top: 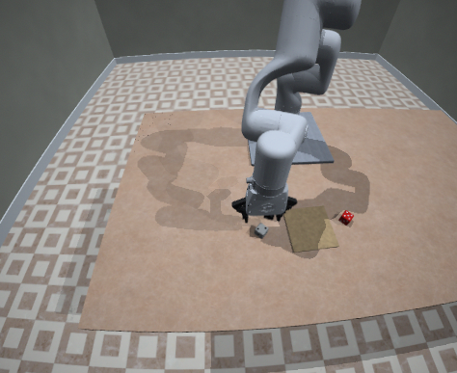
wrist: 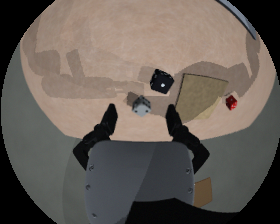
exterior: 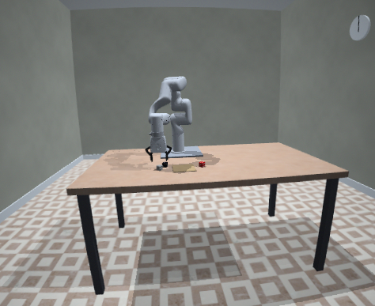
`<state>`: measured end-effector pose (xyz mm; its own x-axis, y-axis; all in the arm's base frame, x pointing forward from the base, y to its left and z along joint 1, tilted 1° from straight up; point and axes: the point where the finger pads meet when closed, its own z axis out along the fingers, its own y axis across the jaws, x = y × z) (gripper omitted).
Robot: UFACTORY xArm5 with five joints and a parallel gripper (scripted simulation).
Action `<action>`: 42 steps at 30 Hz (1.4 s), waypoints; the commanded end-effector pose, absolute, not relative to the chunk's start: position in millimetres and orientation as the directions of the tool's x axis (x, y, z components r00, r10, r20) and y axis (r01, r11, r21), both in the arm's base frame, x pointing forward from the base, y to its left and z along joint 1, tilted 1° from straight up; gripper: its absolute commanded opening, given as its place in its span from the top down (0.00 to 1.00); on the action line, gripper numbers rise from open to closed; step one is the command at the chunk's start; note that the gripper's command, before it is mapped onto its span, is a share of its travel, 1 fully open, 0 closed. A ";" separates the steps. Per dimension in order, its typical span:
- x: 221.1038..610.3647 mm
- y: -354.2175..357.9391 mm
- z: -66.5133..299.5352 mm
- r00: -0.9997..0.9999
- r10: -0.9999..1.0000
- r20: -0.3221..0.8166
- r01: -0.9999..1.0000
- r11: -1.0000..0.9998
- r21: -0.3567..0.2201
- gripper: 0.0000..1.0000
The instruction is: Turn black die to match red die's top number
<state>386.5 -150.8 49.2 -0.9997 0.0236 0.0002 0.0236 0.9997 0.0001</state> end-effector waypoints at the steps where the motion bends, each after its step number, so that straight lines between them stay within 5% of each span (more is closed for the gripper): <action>1: 387.8 -151.2 50.1 -1.000 0.024 -0.003 0.024 1.000 -0.001 0.00; 42: 379.2 -146.1 49.8 -1.000 0.024 -0.003 0.024 1.000 -0.001 0.00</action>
<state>382.0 -148.1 48.8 -0.9997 0.0237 -0.0001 0.0237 0.9997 -0.0001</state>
